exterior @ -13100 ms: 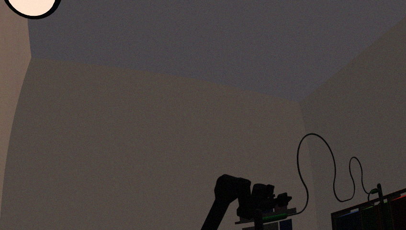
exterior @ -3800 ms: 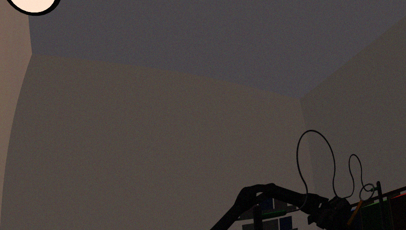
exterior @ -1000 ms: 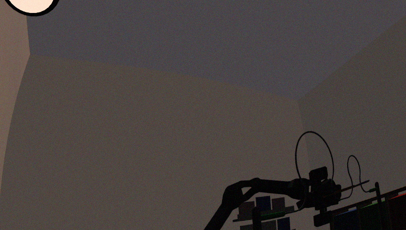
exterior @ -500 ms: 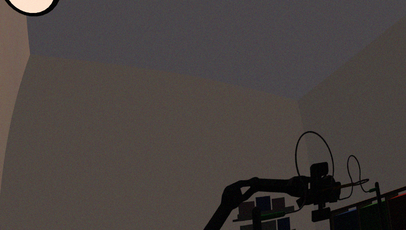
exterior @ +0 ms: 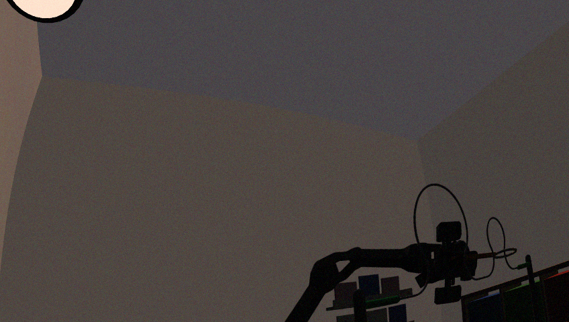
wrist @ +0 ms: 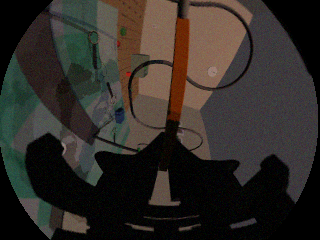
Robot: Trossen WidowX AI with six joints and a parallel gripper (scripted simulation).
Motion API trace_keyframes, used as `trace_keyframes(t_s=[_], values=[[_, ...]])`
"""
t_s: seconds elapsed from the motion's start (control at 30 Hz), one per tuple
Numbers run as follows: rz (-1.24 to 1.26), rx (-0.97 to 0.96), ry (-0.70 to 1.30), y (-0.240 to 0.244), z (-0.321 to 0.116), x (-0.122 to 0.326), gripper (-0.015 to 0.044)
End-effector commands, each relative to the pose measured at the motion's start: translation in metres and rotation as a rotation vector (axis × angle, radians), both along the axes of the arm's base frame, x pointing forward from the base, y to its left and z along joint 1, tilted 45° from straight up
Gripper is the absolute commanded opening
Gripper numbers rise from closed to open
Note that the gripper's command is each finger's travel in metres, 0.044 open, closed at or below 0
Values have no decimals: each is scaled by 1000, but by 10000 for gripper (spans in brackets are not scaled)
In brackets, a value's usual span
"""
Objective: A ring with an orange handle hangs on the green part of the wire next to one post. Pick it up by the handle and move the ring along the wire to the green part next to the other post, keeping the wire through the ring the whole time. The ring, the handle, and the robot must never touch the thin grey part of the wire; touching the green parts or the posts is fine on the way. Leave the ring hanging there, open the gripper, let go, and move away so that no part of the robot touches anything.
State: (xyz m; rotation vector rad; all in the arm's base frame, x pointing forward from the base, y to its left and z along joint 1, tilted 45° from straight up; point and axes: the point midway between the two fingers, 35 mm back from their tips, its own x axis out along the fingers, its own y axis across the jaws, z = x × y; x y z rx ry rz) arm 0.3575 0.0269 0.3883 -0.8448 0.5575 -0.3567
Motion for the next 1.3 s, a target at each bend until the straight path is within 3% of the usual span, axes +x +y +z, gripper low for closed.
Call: trace_keyframes(t_s=[0.0, 0.8, 1.27], values=[[-7, -25, -5, -5, 8, -2, -150], [-3, -155, 34, -19, 36, -6, -150], [8, -7, 15, -16, 34, -5, -150]])
